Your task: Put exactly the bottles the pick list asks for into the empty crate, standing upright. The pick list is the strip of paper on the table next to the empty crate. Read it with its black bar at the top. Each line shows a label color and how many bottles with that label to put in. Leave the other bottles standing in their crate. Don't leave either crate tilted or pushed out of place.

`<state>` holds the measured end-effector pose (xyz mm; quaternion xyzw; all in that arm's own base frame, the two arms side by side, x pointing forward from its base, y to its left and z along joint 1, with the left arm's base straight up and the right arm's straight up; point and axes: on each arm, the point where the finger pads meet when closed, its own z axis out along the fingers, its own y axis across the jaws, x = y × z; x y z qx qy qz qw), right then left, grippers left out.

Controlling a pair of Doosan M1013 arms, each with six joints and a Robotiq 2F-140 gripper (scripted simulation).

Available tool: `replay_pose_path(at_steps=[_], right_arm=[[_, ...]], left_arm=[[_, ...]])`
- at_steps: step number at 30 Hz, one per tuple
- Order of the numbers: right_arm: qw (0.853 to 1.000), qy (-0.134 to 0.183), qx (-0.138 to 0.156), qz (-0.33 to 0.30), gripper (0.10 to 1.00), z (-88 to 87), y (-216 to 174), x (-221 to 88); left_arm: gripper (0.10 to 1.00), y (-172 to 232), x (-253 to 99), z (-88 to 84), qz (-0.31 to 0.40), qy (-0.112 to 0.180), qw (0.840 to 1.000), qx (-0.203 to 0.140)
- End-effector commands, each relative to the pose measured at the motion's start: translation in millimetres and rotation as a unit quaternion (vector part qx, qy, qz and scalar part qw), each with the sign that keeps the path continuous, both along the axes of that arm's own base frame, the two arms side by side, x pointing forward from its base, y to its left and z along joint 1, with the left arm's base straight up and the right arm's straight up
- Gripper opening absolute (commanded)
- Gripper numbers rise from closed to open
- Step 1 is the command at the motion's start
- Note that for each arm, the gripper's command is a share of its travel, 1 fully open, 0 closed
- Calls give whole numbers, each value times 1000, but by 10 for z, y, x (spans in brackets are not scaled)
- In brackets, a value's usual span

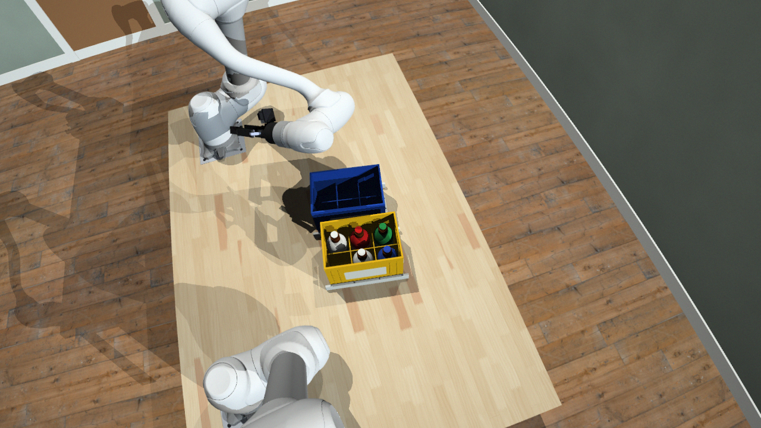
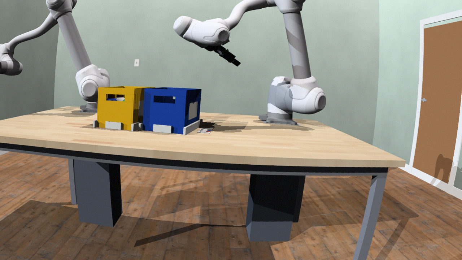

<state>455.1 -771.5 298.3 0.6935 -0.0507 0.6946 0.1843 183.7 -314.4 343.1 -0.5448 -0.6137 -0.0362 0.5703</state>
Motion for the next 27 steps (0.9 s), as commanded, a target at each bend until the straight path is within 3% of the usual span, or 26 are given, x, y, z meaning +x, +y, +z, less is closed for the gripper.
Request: replay_pose_path(at_steps=[1,5,6,13,16,23,25,27], right_arm=[[1000,0,-1,0,1000,14,-1,0],[1000,0,-1,0,1000,14,-1,0],[1000,0,-1,0,1000,14,-1,0],[1000,0,-1,0,1000,14,-1,0],[1000,0,-1,0,1000,14,-1,0],[1000,0,-1,0,1000,14,-1,0],[1000,0,-1,0,1000,14,-1,0],[1000,0,-1,0,1000,14,-1,0]], left_arm=[[442,-4,131,-68,-1,6,999,-53],[442,-14,316,-142,-8,6,993,-119],[442,-15,338,-151,-8,6,993,-119],[442,-29,647,-238,-28,1,977,-213],[442,-30,675,-245,-28,1,977,-213],[442,-36,1006,-296,-58,-10,952,-300],[442,-36,1049,-302,-58,-10,952,-300],[442,-34,1149,-308,-72,-15,942,-328]])
